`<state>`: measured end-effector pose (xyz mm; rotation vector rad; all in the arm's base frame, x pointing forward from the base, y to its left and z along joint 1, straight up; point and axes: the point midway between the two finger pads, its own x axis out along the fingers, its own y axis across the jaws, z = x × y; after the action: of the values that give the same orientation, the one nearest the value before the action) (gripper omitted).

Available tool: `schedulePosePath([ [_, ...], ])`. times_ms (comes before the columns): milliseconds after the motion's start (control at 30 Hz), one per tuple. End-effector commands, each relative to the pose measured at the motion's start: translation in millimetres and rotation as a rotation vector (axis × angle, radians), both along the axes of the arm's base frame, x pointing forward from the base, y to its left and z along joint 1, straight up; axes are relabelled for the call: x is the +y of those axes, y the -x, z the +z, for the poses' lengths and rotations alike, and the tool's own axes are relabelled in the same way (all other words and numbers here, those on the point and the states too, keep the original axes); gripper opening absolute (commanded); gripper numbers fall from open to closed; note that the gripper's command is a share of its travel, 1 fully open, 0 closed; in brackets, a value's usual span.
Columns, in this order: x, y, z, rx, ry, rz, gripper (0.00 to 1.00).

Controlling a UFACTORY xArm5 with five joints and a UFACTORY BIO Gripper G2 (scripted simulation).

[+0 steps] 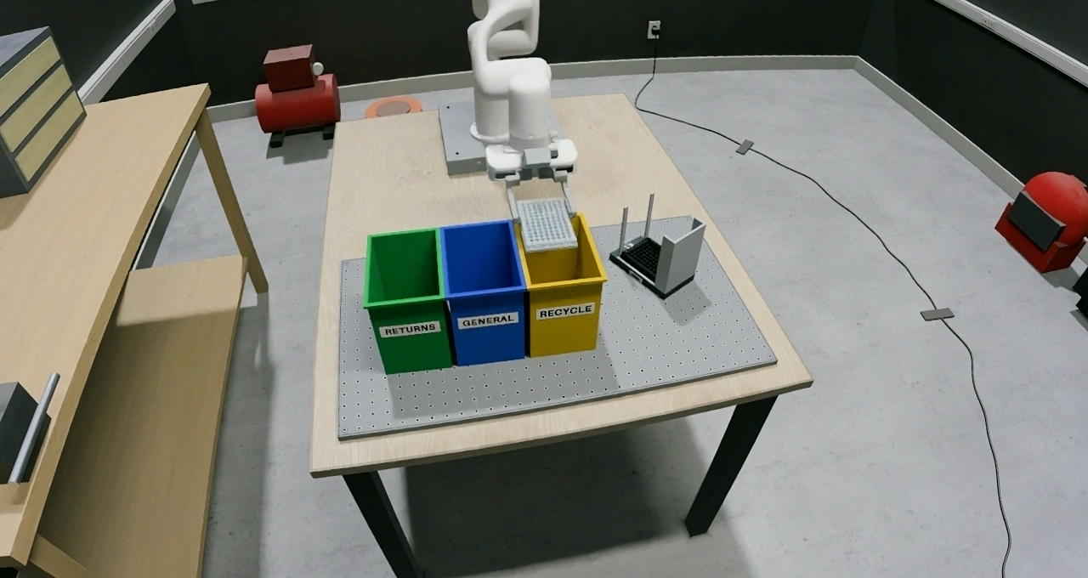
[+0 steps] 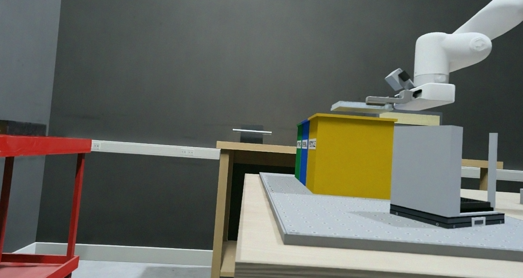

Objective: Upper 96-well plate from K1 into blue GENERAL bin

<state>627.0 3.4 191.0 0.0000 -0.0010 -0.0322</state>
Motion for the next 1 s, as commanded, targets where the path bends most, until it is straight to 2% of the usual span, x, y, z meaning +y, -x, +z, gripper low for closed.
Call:
schedulePosePath([
  [0, -9.9, -3.3, 1.3, -0.003, 0.003, 0.0, 0.0],
  [967, -91.0, -22.6, -2.4, -0.003, 0.003, 0.0, 0.0],
])
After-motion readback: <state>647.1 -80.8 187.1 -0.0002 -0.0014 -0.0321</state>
